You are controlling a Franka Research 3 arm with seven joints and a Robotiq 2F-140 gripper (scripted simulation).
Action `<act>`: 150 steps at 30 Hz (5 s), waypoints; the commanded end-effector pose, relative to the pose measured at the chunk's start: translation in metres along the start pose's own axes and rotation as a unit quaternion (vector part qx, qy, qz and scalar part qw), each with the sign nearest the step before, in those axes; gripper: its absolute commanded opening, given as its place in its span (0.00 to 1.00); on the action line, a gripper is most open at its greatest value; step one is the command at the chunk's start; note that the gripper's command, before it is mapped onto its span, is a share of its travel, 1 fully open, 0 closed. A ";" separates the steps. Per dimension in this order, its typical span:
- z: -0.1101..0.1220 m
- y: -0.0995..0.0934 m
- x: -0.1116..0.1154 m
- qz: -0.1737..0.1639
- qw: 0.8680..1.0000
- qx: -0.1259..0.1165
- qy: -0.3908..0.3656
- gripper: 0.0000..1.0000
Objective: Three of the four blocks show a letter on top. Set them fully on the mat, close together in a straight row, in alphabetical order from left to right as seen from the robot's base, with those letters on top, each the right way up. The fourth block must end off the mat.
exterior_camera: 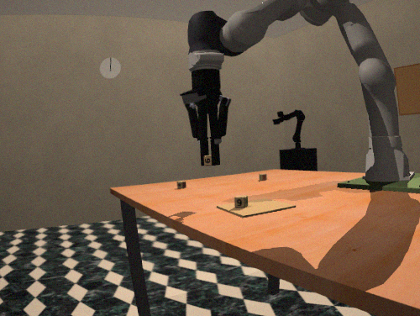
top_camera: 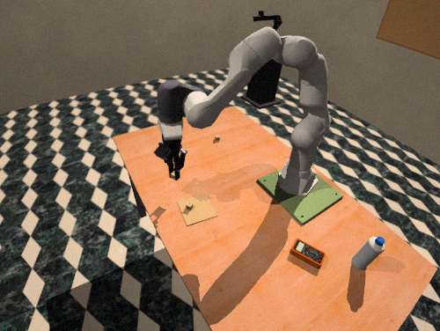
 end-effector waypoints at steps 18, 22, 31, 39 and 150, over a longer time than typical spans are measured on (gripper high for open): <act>-0.031 -0.004 -0.010 -0.002 0.985 -0.004 0.171 0.22; -0.035 -0.004 -0.011 -0.002 0.980 -0.005 0.197 0.22; -0.044 -0.005 -0.014 -0.002 0.968 -0.005 0.252 0.22; -0.053 -0.006 -0.016 -0.003 0.954 -0.005 0.300 0.22; -0.152 -0.007 -0.028 -0.005 0.550 -0.001 0.835 0.22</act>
Point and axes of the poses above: the point where the finger pads meet when closed, its own y axis out along the fingers, its own z axis across the jaws, x = y × z, the point moved 6 cm from there along -y, back along the fingers, and after that the axes turned 7 degrees about y, right-handed, at the moved point
